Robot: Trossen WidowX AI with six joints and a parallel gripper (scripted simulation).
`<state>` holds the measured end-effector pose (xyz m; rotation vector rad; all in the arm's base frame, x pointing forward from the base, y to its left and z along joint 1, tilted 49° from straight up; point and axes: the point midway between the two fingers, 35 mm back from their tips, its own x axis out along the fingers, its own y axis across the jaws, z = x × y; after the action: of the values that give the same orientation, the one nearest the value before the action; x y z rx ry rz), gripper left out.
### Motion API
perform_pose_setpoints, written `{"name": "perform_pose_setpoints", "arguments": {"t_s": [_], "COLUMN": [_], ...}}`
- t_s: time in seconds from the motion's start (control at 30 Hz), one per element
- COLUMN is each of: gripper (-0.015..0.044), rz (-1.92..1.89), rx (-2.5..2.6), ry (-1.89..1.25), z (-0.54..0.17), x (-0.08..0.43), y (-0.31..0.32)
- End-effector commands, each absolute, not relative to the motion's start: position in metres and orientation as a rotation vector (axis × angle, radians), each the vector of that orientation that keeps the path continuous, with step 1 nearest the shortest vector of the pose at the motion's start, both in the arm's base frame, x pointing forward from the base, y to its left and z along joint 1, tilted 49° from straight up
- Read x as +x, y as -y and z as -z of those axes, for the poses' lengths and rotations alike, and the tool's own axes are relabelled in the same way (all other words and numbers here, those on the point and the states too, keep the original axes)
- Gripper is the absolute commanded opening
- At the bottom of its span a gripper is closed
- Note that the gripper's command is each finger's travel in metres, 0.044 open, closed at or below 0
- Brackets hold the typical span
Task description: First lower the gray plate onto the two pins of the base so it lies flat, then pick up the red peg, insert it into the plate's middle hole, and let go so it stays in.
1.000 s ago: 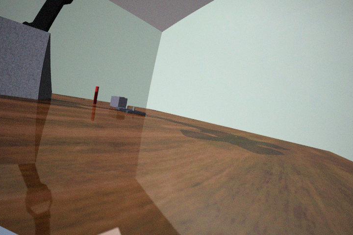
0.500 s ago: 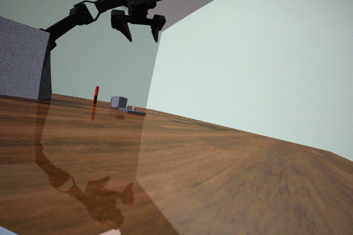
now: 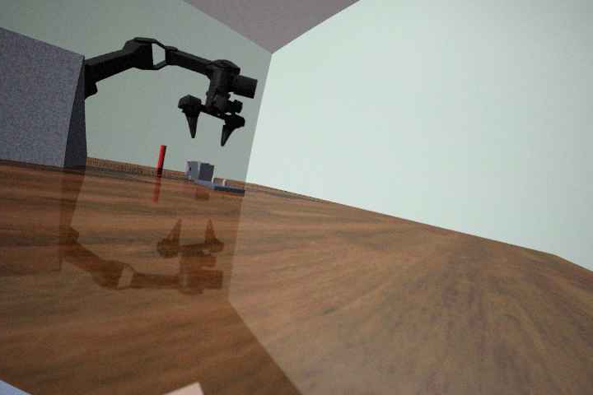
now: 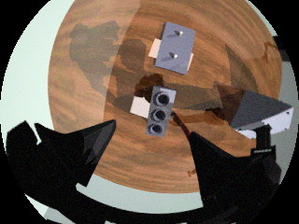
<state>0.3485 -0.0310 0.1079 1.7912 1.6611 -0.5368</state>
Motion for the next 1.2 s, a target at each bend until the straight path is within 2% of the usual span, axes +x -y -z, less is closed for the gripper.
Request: {"name": "perform_pose_setpoints", "arguments": {"t_s": [0.0, 0.33, 1.17], "gripper": [0.044, 0.044, 0.044], "rz": [0.537, 0.535, 0.536], "rx": [1.798, 1.8, 1.8], "ry": [-1.677, -1.678, -1.677], "z": [-0.103, -0.08, -0.057], "x": [0.345, 0.344, 0.349], "y": [0.024, -0.006, -0.032]}}
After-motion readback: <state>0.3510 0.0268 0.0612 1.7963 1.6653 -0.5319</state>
